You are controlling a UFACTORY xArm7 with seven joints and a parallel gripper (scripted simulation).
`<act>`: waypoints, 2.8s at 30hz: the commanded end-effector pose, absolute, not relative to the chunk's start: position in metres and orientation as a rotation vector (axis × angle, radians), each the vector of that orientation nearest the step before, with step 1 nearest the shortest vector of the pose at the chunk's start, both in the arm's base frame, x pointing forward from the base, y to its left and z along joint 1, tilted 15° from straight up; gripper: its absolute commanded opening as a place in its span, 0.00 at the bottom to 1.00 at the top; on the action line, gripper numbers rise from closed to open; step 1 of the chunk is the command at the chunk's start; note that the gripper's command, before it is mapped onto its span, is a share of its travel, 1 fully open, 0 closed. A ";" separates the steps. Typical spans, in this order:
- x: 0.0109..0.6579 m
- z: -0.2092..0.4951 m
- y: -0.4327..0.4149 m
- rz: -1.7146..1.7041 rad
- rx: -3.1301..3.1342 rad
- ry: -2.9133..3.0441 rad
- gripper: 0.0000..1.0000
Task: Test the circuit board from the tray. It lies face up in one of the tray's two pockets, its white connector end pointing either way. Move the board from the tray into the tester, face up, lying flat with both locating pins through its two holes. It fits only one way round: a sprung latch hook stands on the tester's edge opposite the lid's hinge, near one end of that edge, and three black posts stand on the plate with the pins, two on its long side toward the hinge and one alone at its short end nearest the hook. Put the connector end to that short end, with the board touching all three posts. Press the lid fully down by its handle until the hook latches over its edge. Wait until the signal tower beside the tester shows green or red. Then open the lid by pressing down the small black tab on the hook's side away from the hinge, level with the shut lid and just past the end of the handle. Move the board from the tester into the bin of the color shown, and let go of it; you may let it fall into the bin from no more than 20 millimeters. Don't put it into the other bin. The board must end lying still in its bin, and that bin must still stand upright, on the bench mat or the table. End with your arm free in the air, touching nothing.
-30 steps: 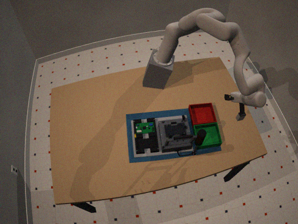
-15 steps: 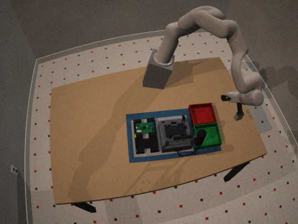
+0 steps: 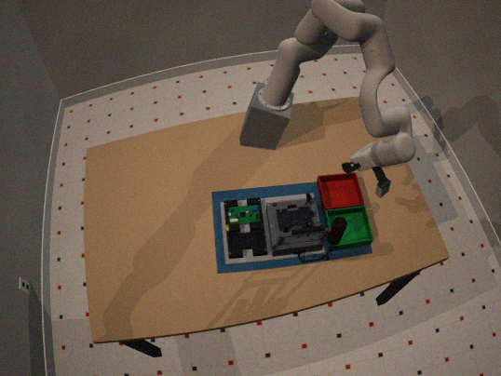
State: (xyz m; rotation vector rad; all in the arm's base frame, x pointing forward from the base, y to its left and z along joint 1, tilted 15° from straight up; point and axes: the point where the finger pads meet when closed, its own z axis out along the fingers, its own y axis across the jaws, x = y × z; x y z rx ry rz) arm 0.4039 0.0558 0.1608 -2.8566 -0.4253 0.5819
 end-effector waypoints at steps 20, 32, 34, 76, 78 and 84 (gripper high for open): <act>0.355 0.135 -0.095 0.134 -2.778 -1.067 1.00; 0.332 0.122 -0.161 -0.050 -2.684 -1.345 1.00; 0.328 0.120 -0.173 -0.082 -2.664 -1.390 1.00; 0.291 0.100 -0.279 -0.379 -2.433 -1.800 1.00; 0.291 0.100 -0.279 -0.379 -2.433 -1.800 1.00; 0.291 0.100 -0.279 -0.379 -2.433 -1.800 1.00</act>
